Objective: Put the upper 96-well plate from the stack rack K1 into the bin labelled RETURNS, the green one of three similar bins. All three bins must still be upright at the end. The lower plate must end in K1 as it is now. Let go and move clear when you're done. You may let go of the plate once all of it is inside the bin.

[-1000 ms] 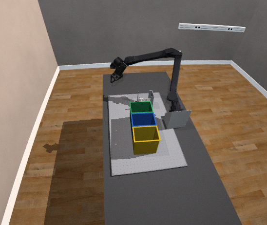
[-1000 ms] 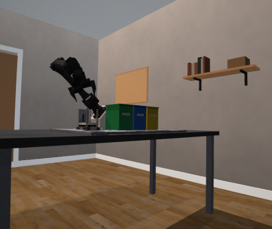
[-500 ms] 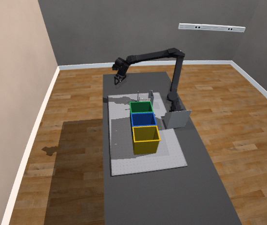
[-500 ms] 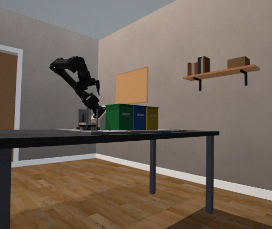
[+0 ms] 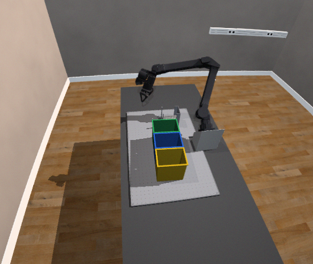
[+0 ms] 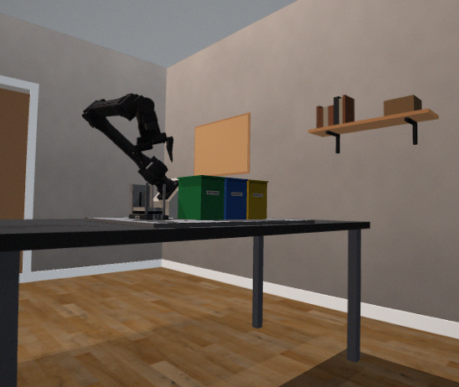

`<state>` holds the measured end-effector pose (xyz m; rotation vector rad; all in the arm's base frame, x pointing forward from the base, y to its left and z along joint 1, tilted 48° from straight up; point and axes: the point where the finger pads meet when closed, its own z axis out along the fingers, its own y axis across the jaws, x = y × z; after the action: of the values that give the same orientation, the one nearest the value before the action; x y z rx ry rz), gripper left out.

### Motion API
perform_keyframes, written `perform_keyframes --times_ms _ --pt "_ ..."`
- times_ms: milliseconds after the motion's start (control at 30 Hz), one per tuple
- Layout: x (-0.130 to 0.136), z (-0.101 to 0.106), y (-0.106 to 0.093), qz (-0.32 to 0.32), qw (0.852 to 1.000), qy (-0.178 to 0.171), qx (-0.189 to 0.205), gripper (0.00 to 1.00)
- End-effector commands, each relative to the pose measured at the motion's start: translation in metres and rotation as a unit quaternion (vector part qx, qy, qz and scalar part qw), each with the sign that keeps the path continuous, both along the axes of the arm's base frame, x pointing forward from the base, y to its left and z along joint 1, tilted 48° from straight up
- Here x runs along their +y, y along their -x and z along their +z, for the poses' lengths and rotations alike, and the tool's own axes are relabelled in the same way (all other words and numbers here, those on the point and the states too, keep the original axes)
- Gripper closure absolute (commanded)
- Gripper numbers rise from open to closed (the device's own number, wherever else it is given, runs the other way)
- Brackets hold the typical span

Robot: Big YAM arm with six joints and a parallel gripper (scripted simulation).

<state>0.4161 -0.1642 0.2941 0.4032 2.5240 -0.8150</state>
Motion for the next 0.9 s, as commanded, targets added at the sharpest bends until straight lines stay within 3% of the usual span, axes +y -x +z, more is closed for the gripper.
perform_keyframes --times_ms 0,33,67,200,233,267,300,400,433,500,533,567,667,733,867 --pt "0.016 0.003 0.01 0.003 1.0 -0.001 0.007 0.0" --pt "0.017 0.014 0.0 0.003 1.0 0.002 0.013 0.0" --pt "0.021 0.0 0.018 0.003 1.0 0.0 0.026 0.0" --pt "0.031 -0.008 0.033 0.003 1.0 0.0 0.026 0.0" --pt "0.033 -0.01 0.038 0.003 0.999 0.003 0.043 0.0" --pt "0.035 0.001 0.036 0.003 0.999 0.007 0.046 0.0" --pt "0.037 -0.013 0.046 0.003 0.998 0.006 0.061 0.0" --pt "0.043 -0.018 0.059 0.003 0.998 0.006 0.061 0.0" --pt "0.045 -0.019 0.063 0.004 0.997 0.011 0.077 0.0" --pt "0.045 -0.019 0.063 0.004 0.997 0.011 0.077 0.0" --pt "0.047 -0.009 0.053 0.004 0.996 0.015 0.084 0.0" --pt "0.049 -0.022 0.072 0.004 0.995 0.016 0.095 0.0" --pt "0.054 -0.026 0.085 0.004 0.995 0.016 0.096 0.0" --pt "0.057 -0.028 0.094 0.007 0.992 0.027 0.127 0.0" --pt "0.063 -0.032 0.113 0.008 0.989 0.035 0.144 0.0"
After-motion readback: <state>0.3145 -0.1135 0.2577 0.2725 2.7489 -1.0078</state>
